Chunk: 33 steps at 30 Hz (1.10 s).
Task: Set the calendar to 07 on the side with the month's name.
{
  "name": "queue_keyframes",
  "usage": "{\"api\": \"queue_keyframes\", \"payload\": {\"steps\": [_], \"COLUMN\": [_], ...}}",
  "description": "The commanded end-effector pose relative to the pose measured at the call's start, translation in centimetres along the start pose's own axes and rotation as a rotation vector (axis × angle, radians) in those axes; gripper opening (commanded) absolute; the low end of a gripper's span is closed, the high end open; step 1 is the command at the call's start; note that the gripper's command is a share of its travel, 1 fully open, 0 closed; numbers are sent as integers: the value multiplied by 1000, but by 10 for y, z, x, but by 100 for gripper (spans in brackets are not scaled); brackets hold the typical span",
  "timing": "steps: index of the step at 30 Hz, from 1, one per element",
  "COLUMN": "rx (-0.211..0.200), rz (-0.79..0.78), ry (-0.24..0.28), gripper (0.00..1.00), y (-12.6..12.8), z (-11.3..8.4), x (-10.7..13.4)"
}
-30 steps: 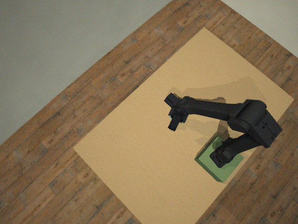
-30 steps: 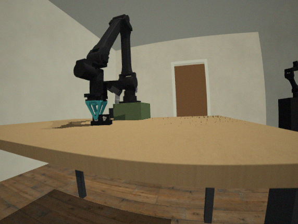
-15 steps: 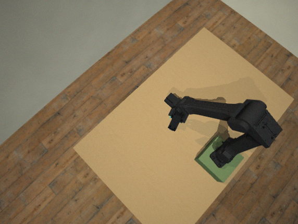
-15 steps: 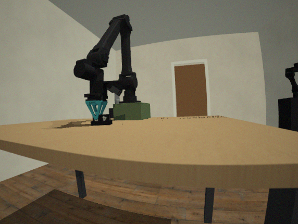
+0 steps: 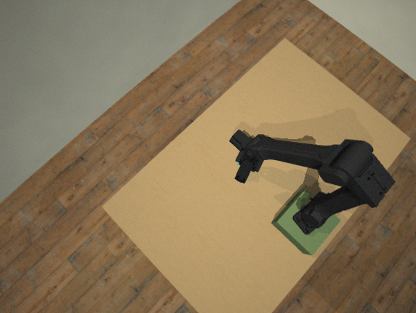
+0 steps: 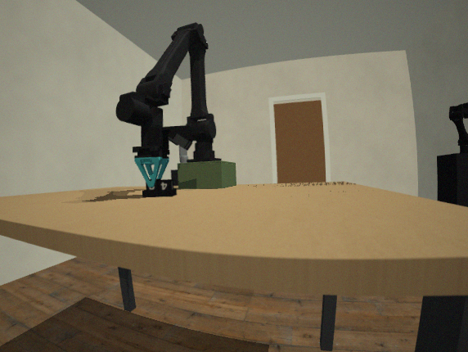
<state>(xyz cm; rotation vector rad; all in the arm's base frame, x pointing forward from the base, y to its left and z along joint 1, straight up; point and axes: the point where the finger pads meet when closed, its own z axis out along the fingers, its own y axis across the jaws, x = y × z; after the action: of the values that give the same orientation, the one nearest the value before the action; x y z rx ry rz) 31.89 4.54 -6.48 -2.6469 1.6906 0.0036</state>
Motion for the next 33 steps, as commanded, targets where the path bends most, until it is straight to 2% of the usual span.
{"api": "queue_keyframes", "payload": {"steps": [1,33], "rx": [24,51], "rz": [-1,-1], "ry": [4,12], "gripper": [27,27], "y": [-6,-20], "z": [-12,-26], "x": [4,9]}}
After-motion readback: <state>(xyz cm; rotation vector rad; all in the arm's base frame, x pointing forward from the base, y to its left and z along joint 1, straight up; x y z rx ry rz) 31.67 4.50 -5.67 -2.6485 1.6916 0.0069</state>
